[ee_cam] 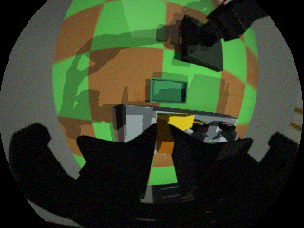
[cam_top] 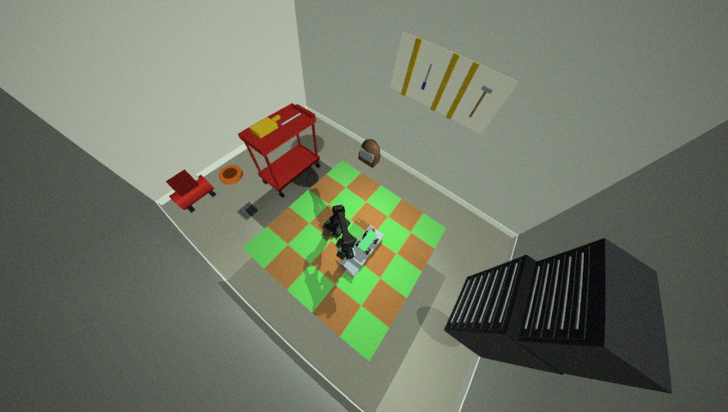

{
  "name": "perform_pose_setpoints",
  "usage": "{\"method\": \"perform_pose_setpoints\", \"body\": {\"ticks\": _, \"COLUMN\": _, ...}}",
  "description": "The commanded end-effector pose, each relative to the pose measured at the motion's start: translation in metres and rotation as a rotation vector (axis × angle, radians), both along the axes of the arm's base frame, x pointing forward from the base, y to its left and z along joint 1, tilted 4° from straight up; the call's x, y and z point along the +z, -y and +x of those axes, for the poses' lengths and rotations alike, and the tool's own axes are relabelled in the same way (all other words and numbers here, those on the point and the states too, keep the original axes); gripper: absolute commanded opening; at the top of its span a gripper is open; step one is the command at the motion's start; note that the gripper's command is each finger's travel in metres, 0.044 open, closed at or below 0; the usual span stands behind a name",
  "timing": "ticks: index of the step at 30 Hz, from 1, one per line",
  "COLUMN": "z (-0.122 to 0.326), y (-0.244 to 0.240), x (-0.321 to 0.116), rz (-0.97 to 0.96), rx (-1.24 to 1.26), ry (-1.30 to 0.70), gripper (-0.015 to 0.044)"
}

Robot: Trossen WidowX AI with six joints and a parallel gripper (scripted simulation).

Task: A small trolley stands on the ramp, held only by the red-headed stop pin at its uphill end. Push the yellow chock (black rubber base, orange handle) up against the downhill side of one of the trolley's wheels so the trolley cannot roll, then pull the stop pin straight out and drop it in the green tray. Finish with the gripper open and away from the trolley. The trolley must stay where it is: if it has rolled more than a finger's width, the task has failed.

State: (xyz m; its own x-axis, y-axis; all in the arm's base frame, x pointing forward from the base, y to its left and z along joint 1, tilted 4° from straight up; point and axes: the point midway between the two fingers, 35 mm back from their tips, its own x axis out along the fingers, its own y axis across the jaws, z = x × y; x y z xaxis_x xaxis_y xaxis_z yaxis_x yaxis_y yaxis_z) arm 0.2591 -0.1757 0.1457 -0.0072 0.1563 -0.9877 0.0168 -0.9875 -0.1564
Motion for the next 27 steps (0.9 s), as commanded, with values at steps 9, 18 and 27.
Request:
{"method": "perform_pose_setpoints", "body": {"ticks": 9, "z": 0.025, "y": 0.001, "x": -0.006, "rz": 0.006, "rx": -0.041, "ry": 0.001, "gripper": 0.0000}}
{"method": "perform_pose_setpoints", "body": {"ticks": 18, "z": 0.024, "y": -0.002, "x": -0.030, "rz": 0.007, "rx": -0.041, "ry": 0.001, "gripper": 0.0000}}
{"method": "perform_pose_setpoints", "body": {"ticks": 27, "z": 0.024, "y": -0.006, "x": -0.055, "rz": 0.007, "rx": -0.041, "ry": 0.001, "gripper": 0.0000}}
